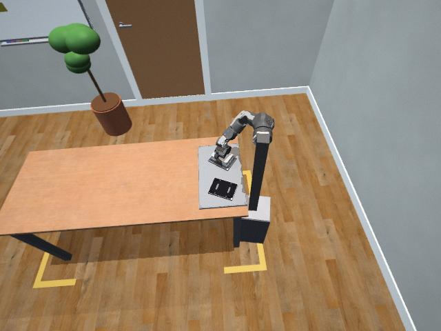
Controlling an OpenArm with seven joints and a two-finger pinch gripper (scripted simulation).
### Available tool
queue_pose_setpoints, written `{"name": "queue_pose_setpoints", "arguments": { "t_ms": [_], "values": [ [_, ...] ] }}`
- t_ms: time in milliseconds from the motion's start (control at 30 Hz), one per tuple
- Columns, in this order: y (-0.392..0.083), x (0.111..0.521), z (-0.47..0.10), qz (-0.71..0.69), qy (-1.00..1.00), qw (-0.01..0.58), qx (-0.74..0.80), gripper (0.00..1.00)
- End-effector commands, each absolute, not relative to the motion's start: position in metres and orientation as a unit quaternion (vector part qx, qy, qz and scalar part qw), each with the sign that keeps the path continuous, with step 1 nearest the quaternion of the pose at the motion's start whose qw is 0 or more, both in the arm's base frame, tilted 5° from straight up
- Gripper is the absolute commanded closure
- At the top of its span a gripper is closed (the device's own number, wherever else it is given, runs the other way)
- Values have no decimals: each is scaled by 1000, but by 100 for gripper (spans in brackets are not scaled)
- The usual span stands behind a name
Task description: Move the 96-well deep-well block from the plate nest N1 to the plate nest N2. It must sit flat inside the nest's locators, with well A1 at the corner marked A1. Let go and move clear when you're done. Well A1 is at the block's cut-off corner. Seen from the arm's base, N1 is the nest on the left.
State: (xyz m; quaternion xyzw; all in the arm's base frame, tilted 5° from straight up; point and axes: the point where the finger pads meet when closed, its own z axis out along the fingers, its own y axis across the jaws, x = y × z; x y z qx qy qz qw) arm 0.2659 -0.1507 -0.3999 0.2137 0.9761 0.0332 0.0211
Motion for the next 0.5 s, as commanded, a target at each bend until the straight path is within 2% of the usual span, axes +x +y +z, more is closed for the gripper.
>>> {"name": "queue_pose_setpoints", "arguments": {
  "t_ms": [0, 467],
  "values": [
    [-149, 267, -399, 37, 976, 22, 212, 100],
    [-150, 267, -399, 35, 976, 22, 213, 100]
  ]
}}
